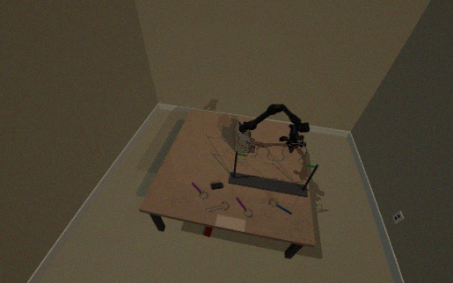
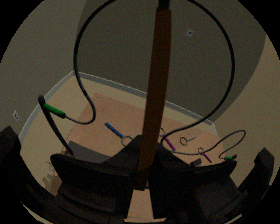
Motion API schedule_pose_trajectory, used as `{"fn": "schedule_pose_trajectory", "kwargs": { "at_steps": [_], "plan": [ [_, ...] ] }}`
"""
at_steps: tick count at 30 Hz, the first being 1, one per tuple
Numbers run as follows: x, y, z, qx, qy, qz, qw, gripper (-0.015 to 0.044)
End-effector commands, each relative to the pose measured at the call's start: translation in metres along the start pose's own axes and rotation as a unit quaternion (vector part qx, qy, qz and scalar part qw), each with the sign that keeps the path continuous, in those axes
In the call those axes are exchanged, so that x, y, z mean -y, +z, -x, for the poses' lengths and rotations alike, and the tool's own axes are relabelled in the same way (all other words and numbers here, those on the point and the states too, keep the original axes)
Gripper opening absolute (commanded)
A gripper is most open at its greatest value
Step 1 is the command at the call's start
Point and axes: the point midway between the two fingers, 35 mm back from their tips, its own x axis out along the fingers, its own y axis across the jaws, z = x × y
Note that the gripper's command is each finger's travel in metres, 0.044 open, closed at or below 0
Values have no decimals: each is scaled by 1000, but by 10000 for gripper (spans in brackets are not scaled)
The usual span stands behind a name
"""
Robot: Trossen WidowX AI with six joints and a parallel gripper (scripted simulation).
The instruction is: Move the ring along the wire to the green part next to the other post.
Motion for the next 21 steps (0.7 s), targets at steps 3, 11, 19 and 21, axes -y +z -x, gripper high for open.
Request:
{"fn": "schedule_pose_trajectory", "kwargs": {
  "at_steps": [3,11,19,21],
  "plan": [
    [-2,-1,2,4,24,-38,999,-150],
    [-5,0,1,9,52,-81,995,-150],
    [-9,0,1,14,79,-124,989,-150],
    [-9,0,1,15,86,-135,987,-150]
  ]
}}
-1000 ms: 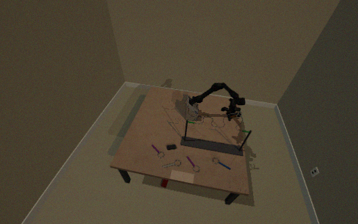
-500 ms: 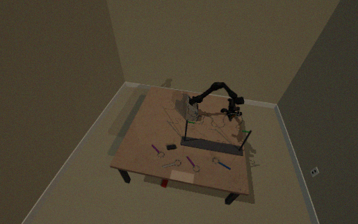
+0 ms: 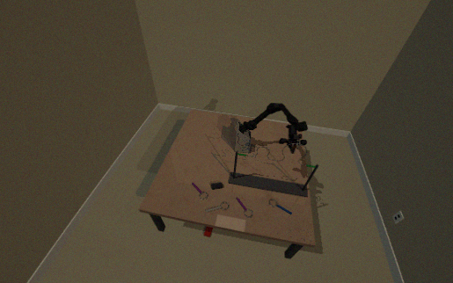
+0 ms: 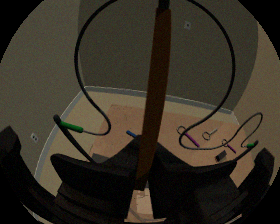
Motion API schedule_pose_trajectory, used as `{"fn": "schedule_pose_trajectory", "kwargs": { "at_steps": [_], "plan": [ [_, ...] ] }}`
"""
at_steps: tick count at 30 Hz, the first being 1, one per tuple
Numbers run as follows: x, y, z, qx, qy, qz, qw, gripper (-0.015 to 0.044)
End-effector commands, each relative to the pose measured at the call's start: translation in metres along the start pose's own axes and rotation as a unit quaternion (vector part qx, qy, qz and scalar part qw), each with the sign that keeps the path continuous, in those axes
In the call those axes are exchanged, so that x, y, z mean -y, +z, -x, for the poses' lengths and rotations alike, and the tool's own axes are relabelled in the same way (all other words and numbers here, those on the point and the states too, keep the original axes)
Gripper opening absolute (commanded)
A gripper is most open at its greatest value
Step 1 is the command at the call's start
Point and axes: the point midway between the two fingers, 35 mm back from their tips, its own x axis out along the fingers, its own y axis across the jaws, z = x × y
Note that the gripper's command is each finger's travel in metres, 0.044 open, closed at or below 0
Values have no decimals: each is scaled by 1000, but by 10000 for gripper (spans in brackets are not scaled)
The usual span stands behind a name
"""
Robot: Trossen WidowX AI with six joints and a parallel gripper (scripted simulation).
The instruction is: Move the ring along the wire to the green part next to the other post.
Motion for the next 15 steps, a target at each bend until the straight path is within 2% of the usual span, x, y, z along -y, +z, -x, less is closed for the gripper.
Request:
{"fn": "schedule_pose_trajectory", "kwargs": {
  "at_steps": [1,15],
  "plan": [
    [-2,-1,2,3,18,-27,999,-150],
    [-7,0,1,12,64,-102,993,-150]
  ]
}}
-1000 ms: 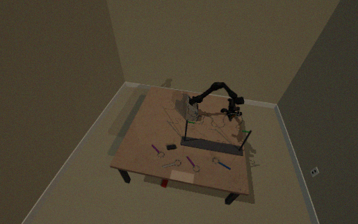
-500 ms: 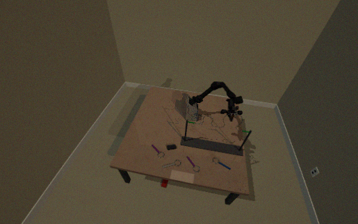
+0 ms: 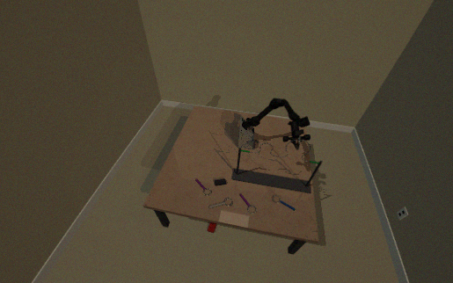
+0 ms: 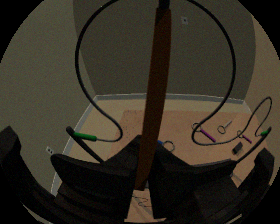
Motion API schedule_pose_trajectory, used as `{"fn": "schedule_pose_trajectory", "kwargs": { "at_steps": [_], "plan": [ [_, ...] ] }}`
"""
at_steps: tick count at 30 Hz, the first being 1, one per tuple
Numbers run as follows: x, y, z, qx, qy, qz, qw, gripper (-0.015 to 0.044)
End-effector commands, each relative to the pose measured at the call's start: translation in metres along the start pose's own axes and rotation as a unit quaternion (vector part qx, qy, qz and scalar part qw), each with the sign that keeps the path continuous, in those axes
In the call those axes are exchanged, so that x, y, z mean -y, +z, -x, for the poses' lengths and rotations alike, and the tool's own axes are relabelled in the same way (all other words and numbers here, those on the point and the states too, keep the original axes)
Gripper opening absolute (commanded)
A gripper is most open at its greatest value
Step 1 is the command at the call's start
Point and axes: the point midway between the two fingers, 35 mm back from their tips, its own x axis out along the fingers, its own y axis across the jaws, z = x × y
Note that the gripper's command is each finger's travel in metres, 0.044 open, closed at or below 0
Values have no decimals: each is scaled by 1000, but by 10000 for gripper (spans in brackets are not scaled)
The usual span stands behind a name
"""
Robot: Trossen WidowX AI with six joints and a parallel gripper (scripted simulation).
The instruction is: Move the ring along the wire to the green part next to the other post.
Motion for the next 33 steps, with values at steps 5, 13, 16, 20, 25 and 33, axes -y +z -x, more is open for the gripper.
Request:
{"fn": "schedule_pose_trajectory", "kwargs": {
  "at_steps": [5,13,16,20,25,33],
  "plan": [
    [-3,-1,2,5,30,-48,998,-150],
    [-7,0,2,11,55,-92,994,-150],
    [-8,0,1,13,64,-108,992,-150],
    [-9,0,1,16,77,-129,989,-150],
    [-11,1,2,19,92,-156,983,-150],
    [-14,2,2,25,116,-198,973,-150]
  ]
}}
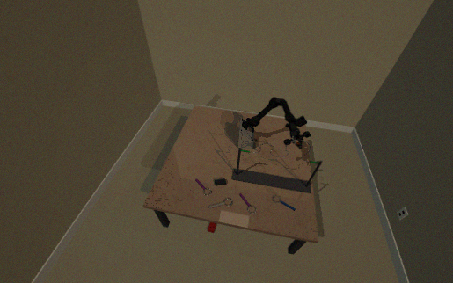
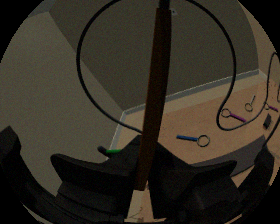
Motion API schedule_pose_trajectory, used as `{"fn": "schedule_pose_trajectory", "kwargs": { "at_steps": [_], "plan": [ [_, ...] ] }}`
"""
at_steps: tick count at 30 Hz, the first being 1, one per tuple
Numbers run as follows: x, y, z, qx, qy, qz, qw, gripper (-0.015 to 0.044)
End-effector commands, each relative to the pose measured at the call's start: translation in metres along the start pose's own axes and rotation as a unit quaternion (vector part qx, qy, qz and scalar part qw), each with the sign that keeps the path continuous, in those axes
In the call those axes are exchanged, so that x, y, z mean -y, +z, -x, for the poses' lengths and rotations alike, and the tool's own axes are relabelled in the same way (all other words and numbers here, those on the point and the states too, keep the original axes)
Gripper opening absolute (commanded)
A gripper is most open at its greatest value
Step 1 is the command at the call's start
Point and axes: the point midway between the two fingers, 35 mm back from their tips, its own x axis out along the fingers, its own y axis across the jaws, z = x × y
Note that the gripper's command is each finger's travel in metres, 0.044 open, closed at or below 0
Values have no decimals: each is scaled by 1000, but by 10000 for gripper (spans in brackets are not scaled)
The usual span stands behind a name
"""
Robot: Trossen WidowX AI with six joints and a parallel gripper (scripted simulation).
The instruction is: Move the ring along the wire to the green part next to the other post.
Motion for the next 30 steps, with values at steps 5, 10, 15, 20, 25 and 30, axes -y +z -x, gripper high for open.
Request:
{"fn": "schedule_pose_trajectory", "kwargs": {
  "at_steps": [5,10,15,20,25,30],
  "plan": [
    [-3,-1,1,6,27,-49,998,-150],
    [-5,0,1,9,42,-76,996,-150],
    [-7,0,1,13,58,-103,993,-150],
    [-9,0,1,16,73,-130,989,-150],
    [-11,1,1,20,88,-156,984,-150],
    [-13,2,1,23,102,-181,978,-150]
  ]
}}
